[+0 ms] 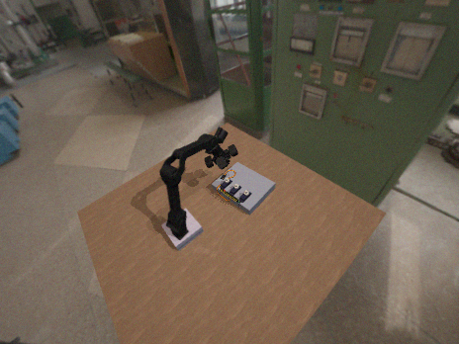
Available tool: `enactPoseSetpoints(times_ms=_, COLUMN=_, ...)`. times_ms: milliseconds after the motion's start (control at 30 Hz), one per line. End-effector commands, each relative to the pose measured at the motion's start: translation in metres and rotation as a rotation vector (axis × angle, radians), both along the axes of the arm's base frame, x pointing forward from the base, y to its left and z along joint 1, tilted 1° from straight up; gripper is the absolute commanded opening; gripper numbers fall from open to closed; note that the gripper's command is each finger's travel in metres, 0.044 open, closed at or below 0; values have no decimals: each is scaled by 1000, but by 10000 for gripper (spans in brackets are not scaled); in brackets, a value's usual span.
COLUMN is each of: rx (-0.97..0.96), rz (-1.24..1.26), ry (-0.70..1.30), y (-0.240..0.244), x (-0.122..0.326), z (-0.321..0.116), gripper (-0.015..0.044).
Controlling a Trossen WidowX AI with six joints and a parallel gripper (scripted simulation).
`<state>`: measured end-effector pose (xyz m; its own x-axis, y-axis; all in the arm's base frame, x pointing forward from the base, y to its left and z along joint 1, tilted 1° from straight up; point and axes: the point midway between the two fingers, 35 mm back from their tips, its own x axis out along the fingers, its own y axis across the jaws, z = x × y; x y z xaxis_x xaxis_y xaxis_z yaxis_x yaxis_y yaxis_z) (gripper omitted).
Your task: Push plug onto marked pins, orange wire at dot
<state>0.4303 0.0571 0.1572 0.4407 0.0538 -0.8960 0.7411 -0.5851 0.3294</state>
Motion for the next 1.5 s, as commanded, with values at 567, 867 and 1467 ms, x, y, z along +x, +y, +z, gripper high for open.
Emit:
enactPoseSetpoints(times_ms=567, rx=129, rz=-621, ry=353, y=16, x=-5, z=-59, gripper=115)
enactPoseSetpoints(times_ms=867, rx=129, rz=-728, ry=401, y=18, x=-7, z=-68, gripper=115)
enactPoseSetpoints(times_ms=1467, rx=129, rz=-728, ry=400, y=18, x=-5, z=-98, gripper=115)
